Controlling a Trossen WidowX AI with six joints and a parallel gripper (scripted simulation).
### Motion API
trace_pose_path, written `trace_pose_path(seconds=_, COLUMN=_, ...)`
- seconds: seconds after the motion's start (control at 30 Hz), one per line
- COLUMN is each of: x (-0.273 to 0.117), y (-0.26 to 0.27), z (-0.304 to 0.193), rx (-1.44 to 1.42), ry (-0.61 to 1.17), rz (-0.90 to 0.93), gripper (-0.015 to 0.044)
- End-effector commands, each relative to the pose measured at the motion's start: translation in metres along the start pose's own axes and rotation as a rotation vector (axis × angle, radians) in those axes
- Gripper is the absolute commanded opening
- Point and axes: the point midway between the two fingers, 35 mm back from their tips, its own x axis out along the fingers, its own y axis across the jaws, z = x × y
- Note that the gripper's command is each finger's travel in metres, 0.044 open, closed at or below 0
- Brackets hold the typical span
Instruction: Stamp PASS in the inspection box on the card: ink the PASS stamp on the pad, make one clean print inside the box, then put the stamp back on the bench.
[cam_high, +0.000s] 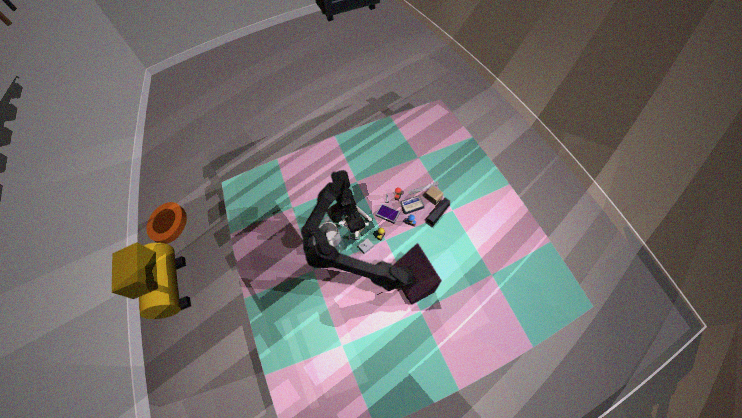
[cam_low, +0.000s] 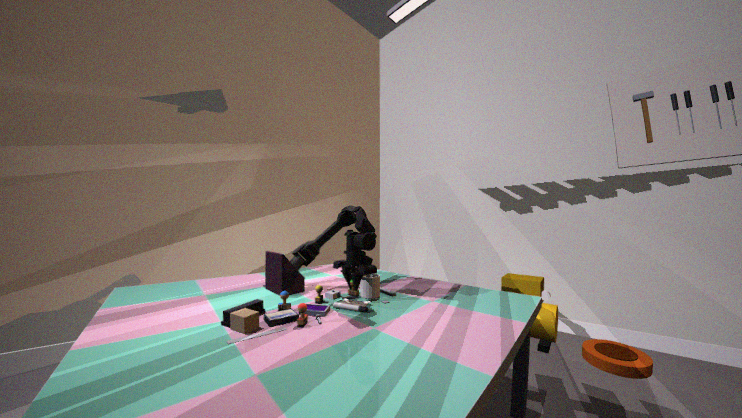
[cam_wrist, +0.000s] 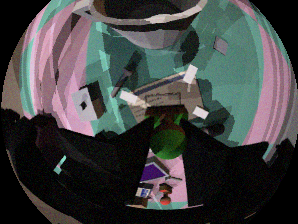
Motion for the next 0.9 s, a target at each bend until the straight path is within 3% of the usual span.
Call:
trace_pose_path(seconds=0.0, x=0.004, y=0.001, z=0.000, rx=0.006, ry=-0.004, rz=0.003, gripper=0.0000)
trace_pose_path(seconds=0.87, x=0.021, y=0.003, z=0.001, rx=0.001, ry=-0.005, rz=0.004, gripper=0.0000)
